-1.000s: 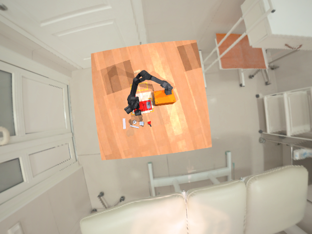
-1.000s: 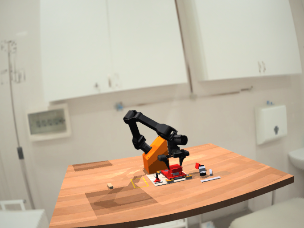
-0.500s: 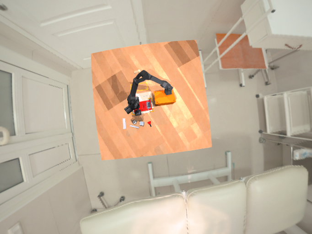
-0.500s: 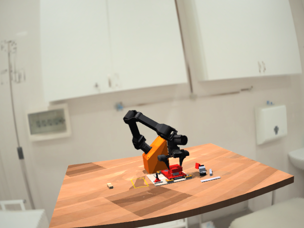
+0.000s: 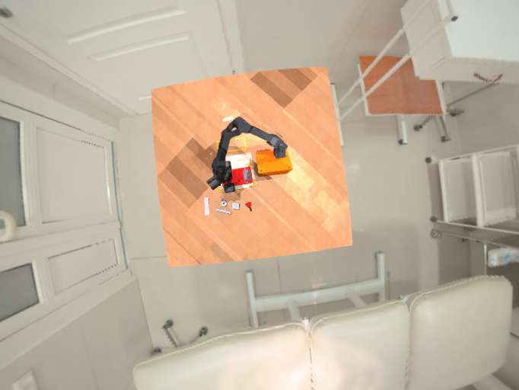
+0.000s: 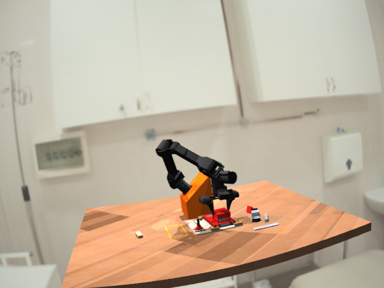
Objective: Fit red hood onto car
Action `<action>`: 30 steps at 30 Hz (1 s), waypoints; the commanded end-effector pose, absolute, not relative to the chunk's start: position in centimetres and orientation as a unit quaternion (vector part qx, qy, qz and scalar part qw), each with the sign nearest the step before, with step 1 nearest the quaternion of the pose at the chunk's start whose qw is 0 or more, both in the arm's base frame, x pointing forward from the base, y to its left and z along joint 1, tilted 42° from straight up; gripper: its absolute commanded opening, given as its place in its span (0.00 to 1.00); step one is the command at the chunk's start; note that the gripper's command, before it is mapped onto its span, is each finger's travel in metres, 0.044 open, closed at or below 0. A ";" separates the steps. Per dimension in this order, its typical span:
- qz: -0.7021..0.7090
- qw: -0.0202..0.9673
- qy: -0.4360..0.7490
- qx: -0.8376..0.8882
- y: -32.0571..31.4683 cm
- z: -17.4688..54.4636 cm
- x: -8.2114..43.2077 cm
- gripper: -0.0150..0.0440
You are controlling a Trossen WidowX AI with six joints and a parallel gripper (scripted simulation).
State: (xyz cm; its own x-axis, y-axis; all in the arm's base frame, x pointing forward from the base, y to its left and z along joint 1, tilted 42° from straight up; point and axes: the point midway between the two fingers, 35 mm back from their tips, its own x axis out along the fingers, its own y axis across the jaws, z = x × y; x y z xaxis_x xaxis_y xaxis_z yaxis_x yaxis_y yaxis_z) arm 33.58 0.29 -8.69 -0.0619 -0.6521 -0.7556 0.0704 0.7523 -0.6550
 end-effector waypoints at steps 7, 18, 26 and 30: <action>-0.278 0.649 0.673 -0.220 -0.1 -9.0 33.6 0.25; -0.278 0.649 0.673 -0.220 -0.5 -9.4 33.5 0.25; -0.278 0.649 0.673 -0.220 -0.3 -9.3 33.5 0.25; -0.278 0.649 0.673 -0.220 -0.2 -9.2 33.5 0.25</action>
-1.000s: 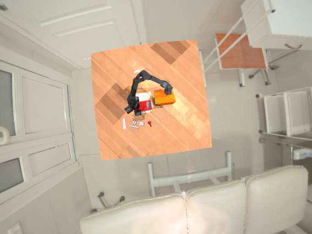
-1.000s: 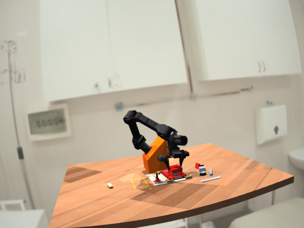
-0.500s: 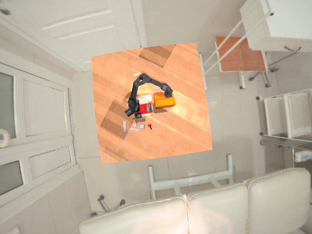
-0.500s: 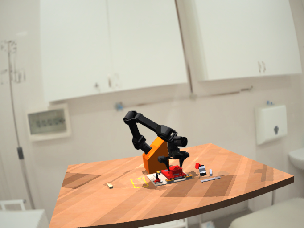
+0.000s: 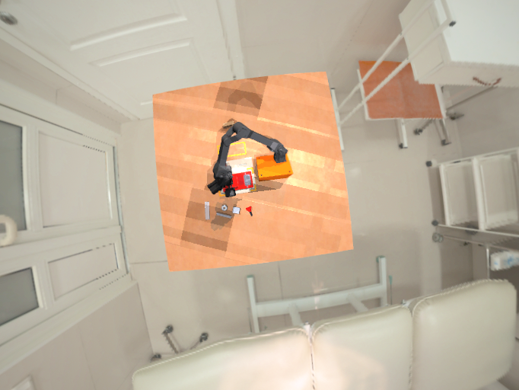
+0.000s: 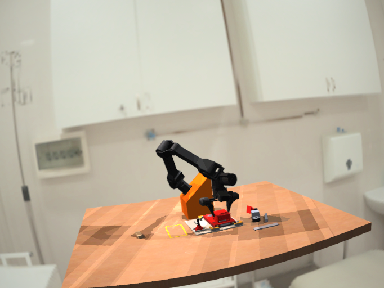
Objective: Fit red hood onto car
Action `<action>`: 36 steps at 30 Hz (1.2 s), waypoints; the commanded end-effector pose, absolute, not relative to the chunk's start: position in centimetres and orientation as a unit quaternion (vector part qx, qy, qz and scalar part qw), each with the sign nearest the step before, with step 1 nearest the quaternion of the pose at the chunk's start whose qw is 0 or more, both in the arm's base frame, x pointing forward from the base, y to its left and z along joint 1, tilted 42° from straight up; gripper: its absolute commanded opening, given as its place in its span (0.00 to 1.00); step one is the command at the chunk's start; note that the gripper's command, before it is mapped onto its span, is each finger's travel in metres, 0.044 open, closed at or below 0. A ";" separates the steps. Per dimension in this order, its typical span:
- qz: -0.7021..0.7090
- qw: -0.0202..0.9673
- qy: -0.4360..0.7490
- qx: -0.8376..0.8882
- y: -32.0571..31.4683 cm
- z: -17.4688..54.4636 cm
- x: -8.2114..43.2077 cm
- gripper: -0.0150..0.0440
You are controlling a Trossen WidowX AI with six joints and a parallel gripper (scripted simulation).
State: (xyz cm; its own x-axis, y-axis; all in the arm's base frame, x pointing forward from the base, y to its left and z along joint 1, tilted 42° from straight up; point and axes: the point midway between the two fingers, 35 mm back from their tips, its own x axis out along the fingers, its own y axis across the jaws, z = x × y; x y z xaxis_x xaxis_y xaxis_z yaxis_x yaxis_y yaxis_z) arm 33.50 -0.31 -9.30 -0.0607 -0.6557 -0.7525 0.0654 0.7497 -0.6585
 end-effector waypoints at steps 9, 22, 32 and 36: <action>-0.278 0.649 0.673 -0.219 0.1 -8.9 33.6 0.25; -0.277 0.651 0.672 -0.219 0.0 -8.9 33.5 0.25; -0.277 0.652 0.671 -0.220 -0.1 -9.0 33.4 0.25; -0.277 0.652 0.671 -0.220 -0.2 -9.1 33.4 0.25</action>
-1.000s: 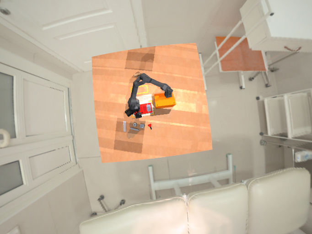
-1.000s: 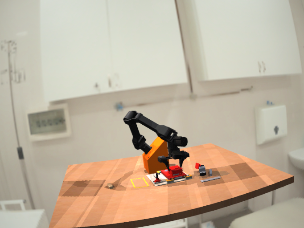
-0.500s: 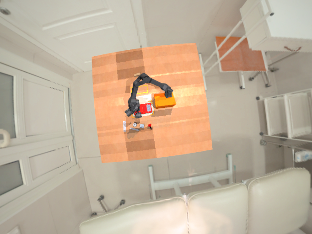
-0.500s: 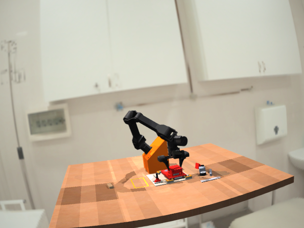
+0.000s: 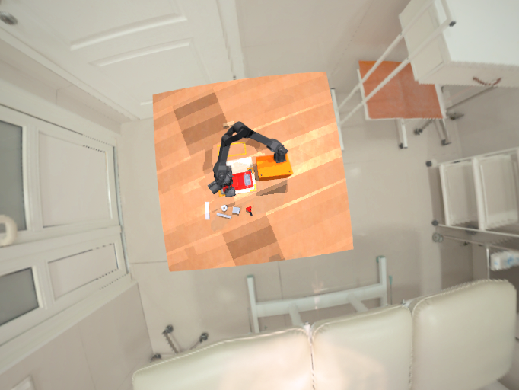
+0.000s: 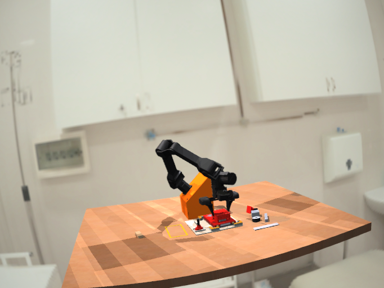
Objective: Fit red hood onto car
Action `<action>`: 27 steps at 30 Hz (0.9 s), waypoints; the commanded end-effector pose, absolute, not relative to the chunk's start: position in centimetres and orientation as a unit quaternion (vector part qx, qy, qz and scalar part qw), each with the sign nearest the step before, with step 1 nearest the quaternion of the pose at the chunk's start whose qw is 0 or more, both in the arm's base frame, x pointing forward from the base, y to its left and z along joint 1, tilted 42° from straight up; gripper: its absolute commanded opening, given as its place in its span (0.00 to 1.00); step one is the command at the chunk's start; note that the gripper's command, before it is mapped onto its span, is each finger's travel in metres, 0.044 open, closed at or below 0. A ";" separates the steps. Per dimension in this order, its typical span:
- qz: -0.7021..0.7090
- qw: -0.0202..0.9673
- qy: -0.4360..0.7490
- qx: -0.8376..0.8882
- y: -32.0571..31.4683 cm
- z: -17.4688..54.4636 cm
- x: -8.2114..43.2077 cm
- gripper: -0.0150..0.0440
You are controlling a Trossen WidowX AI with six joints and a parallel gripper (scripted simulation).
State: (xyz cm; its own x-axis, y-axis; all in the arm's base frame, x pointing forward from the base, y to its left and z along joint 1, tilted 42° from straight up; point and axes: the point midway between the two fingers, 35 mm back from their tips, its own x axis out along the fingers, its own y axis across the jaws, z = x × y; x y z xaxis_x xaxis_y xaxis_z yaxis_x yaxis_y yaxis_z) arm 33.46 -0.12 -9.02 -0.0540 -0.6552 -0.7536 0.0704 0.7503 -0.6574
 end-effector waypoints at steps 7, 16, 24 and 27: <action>-0.277 0.652 0.671 -0.220 -0.4 -9.4 33.4 0.25; -0.277 0.652 0.671 -0.220 -0.7 -9.7 33.4 0.25; -0.277 0.652 0.671 -0.220 -1.0 -10.0 33.4 0.25; -0.277 0.652 0.671 -0.219 -1.0 -10.0 33.4 0.25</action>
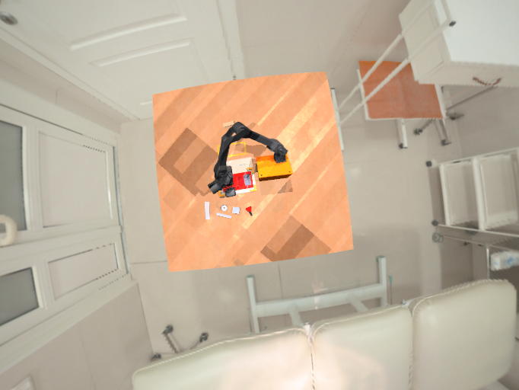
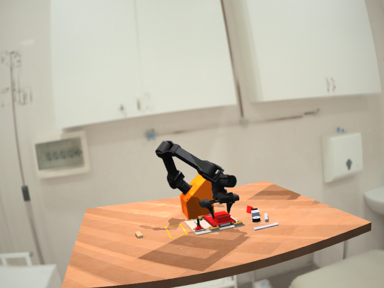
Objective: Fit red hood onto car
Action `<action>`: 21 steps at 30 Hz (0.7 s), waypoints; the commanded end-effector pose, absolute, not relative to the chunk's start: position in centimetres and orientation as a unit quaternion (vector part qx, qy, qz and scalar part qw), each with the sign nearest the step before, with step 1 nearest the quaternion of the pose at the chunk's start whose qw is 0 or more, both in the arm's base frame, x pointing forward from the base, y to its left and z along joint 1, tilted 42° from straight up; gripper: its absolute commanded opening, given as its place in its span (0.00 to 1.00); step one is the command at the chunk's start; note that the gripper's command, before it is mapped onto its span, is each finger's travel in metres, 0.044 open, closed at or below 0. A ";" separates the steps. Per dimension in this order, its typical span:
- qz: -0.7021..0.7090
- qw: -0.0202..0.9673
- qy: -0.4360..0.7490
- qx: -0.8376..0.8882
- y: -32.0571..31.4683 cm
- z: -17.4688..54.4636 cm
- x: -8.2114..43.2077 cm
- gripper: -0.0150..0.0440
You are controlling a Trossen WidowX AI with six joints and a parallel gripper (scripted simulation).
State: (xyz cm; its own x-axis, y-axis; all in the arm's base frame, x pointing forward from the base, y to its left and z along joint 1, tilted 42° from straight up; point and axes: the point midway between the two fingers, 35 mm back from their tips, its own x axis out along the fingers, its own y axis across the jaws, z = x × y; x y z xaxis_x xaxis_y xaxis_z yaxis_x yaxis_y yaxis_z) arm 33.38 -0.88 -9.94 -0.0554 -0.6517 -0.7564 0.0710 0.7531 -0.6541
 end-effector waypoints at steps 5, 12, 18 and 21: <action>-0.277 0.652 0.671 -0.216 -0.9 -9.9 33.4 0.30; -0.277 0.652 0.671 -0.216 -0.9 -9.9 33.4 0.61; -0.277 0.652 0.671 -0.216 -0.9 -9.9 33.4 0.88; -0.277 0.652 0.671 -0.216 -0.9 -9.9 33.4 1.00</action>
State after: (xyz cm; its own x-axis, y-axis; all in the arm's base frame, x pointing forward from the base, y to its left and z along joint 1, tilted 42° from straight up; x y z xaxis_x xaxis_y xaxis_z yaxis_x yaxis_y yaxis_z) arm 33.37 -0.87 -9.94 -0.0551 -0.6518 -0.7564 0.0706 0.7531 -0.6541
